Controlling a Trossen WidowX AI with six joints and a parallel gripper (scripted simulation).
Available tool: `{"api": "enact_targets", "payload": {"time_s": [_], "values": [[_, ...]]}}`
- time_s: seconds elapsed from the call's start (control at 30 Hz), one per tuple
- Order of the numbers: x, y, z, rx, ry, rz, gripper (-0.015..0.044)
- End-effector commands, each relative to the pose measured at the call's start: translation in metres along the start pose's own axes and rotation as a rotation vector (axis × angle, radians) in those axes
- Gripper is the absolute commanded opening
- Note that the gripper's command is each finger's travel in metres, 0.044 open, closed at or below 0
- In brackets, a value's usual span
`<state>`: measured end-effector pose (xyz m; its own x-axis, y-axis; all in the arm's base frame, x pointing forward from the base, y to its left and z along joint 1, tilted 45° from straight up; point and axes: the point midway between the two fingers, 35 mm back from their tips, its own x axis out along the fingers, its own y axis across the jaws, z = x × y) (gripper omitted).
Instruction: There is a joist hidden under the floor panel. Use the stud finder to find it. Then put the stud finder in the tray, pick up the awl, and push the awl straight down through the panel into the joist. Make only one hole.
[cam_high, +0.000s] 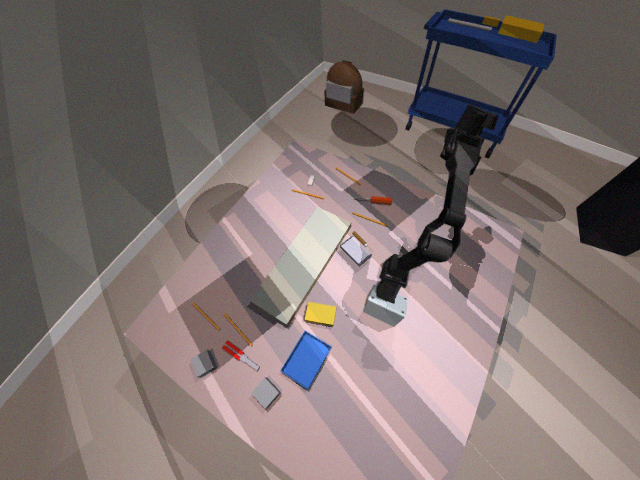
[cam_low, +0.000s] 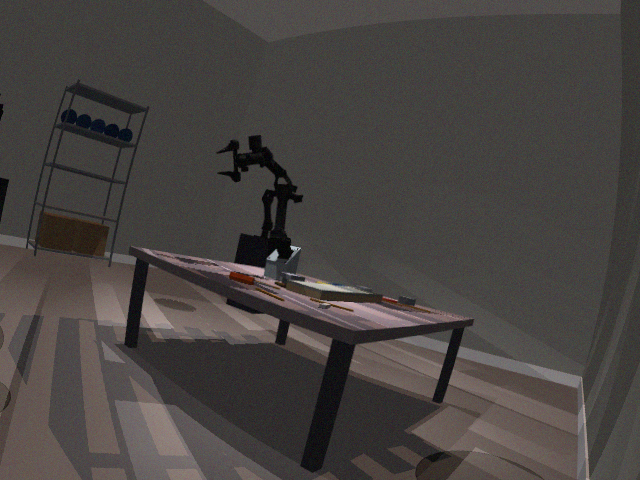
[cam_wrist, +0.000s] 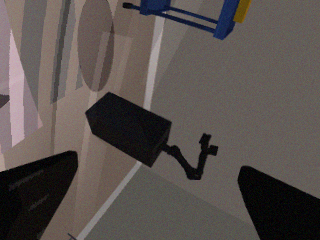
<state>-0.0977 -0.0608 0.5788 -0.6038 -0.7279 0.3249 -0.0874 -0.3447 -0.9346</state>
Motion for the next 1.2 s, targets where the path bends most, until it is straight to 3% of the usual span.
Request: {"api": "enact_targets", "payload": {"time_s": [0.0, 0.3, 0.47, 0.83, 1.17], "values": [[0.018, 0.040, 0.039, 0.082, -0.108, 0.116, 0.0440], [0.022, 0.123, 0.122, 0.274, -0.279, 0.365, 0.0440], [0.003, 0.181, 0.170, 0.325, -0.348, 0.548, 0.0440], [-0.102, 0.312, 0.239, 0.330, -0.408, 0.951, 0.0440], [-0.218, 0.412, 0.217, 0.208, -0.360, 1.170, 0.0440]]}}
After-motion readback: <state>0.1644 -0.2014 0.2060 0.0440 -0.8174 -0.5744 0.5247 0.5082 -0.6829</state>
